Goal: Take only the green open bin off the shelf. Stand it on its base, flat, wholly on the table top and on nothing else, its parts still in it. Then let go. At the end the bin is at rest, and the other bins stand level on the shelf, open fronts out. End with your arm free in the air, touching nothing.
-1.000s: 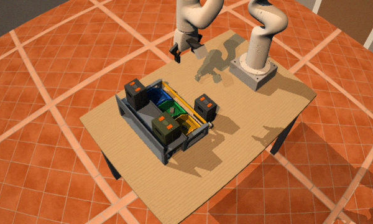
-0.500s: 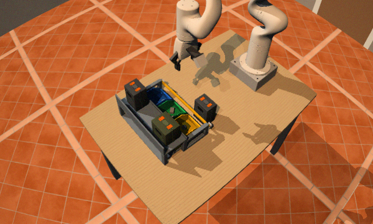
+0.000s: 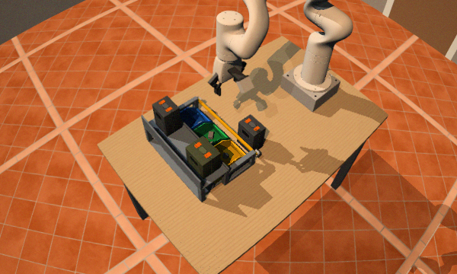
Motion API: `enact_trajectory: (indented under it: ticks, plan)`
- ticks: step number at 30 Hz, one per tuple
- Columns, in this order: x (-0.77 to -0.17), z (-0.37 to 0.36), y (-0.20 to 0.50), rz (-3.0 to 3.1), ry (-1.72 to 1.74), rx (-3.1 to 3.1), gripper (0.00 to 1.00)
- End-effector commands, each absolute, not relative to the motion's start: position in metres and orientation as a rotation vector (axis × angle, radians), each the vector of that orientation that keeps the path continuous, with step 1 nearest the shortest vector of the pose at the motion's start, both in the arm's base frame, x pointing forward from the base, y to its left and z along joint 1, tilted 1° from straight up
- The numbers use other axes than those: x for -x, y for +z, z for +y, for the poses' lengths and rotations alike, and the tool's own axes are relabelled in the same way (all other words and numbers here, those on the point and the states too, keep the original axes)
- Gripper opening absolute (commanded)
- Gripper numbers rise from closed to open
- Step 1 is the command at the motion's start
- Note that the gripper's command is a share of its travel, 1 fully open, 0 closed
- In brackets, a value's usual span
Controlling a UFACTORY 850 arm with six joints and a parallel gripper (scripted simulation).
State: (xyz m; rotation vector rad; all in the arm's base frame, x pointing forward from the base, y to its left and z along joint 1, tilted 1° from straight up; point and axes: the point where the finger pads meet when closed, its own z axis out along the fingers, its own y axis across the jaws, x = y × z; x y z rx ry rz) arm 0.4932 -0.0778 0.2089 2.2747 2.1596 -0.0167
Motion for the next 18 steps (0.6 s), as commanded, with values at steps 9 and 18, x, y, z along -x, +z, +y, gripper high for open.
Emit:
enact_trajectory:
  ticks: [9, 18]
  plan:
    - [-0.497, -0.079, 0.188, 2.156, -0.011, -2.271, 1.00]
    - [-0.496, -0.079, 0.144, 2.156, -0.011, -2.271, 1.00]
